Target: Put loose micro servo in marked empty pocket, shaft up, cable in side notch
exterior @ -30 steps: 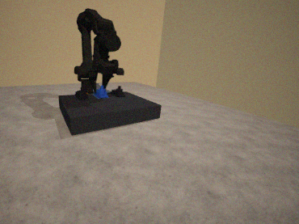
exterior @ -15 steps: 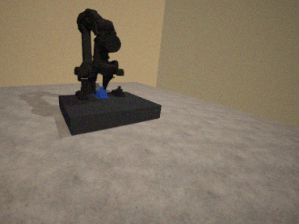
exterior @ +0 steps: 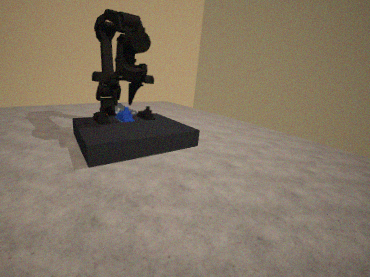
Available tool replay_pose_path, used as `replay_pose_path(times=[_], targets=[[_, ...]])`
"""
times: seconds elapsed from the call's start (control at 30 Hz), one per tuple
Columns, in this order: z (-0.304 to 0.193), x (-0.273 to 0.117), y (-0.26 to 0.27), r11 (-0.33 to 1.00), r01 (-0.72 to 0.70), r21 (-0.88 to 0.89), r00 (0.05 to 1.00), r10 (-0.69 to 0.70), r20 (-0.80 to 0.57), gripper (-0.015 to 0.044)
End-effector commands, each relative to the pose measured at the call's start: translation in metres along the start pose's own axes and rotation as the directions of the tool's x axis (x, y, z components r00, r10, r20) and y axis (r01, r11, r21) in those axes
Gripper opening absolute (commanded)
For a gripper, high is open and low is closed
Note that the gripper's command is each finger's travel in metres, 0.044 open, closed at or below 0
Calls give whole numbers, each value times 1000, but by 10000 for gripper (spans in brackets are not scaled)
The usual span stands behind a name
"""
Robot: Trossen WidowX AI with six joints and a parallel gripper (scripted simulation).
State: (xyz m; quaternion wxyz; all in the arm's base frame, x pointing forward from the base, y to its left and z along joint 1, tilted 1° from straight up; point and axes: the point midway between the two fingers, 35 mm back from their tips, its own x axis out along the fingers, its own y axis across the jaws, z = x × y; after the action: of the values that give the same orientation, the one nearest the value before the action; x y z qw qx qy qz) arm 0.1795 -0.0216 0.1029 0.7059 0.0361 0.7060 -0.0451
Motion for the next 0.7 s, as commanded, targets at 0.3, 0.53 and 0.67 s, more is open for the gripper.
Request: replay_pose_path(times=[0.3, 0.53, 0.67], targets=[[84, -55, -1, 1000, 1, 1, 1000, -1, 12, 440], [111, -68, -1, 1000, 1, 5, 1000, -1, 14, 440], [110, -77, -1, 1000, 1, 4, 1000, -1, 11, 440]])
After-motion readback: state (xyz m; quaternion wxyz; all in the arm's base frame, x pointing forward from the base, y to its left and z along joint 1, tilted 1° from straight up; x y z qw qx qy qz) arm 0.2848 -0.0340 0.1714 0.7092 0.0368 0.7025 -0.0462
